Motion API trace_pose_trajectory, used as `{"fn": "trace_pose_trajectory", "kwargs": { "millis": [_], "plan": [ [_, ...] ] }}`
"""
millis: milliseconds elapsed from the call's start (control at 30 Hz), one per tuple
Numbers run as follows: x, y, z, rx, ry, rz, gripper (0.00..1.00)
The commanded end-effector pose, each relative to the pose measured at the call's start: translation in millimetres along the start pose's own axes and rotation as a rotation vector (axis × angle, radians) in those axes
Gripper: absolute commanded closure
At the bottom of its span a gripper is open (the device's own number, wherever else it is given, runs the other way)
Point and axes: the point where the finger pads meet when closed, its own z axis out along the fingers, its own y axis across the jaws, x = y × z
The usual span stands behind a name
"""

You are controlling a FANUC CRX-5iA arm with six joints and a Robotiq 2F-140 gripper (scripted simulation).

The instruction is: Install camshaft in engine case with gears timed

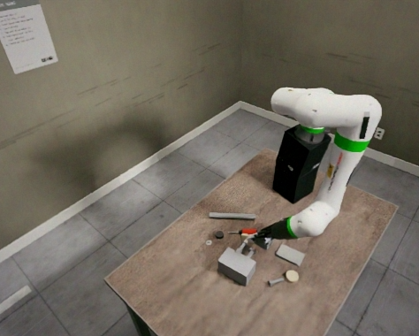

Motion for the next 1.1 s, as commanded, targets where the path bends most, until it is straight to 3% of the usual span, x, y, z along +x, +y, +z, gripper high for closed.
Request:
{"fn": "trace_pose_trajectory", "kwargs": {
  "millis": [0,1067],
  "plan": [
    [0.3,-2.3,-0.6,0.001,0.0,0.001,0.86],
    [0.3,-11.1,-0.6,0.001,0.0,0.001,0.86]
  ]
}}
